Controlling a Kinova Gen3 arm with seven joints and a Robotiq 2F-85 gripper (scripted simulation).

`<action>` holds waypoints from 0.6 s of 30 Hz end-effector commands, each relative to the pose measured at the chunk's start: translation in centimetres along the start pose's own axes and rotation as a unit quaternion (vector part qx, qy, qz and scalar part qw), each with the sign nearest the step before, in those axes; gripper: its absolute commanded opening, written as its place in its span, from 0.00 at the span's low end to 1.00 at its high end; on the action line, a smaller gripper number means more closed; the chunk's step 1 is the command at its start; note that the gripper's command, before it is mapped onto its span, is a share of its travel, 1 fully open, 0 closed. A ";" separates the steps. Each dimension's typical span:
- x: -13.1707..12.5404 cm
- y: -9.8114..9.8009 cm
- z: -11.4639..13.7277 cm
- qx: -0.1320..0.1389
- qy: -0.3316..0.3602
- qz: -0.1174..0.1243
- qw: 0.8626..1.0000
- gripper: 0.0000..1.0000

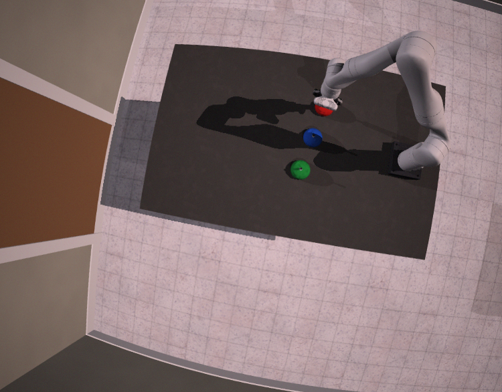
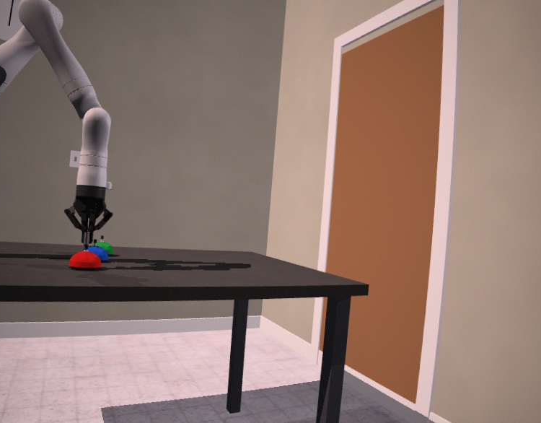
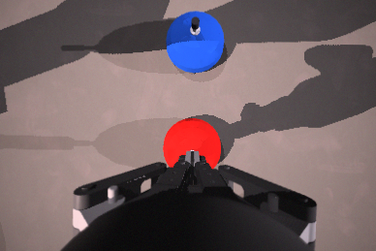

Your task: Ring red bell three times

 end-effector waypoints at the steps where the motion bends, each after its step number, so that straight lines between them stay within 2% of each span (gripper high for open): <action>1: 0.0 0.0 0.0 0.000 0.000 0.000 1.000 0.00; 18: -0.1 -0.3 0.1 0.000 0.000 0.000 1.000 0.00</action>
Point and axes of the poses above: the point where the finger pads meet when closed, its own y axis out along the fingers, its own x axis across the jaws, z = x × y, the point moved 9 cm from there along -y, back along the fingers, and after that the axes turned 3 degrees about -y, right-handed, at the moved point
